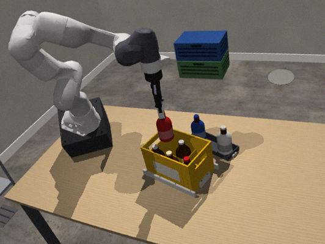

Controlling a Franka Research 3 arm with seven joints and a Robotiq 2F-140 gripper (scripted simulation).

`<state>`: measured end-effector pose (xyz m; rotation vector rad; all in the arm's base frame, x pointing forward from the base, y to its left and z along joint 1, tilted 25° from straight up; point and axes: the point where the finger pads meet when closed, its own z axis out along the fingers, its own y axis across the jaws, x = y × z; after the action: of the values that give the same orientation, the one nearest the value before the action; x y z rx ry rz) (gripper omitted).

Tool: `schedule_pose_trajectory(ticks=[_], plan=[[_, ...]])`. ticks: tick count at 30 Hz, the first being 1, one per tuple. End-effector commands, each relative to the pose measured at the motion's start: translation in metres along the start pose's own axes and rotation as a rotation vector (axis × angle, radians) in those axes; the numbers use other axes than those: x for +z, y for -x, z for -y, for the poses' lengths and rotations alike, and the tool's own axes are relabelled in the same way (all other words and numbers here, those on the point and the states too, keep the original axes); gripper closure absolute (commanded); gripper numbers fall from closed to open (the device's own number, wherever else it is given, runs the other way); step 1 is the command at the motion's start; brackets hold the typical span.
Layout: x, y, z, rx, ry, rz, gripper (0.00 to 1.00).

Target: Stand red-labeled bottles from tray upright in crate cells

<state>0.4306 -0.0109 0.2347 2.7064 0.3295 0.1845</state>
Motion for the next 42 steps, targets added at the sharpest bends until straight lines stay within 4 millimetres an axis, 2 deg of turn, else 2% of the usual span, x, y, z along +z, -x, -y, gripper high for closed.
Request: schedule_pose_trajectory(ticks=[1,15,42], plan=[[-0.003,-0.004,-0.001,0.003,0.002,-0.012,1.0],[0.003,-0.004,-0.001,0.003,0.002,-0.012,1.0],[0.031,-0.004,-0.001,0.003,0.002,-0.012,1.0]])
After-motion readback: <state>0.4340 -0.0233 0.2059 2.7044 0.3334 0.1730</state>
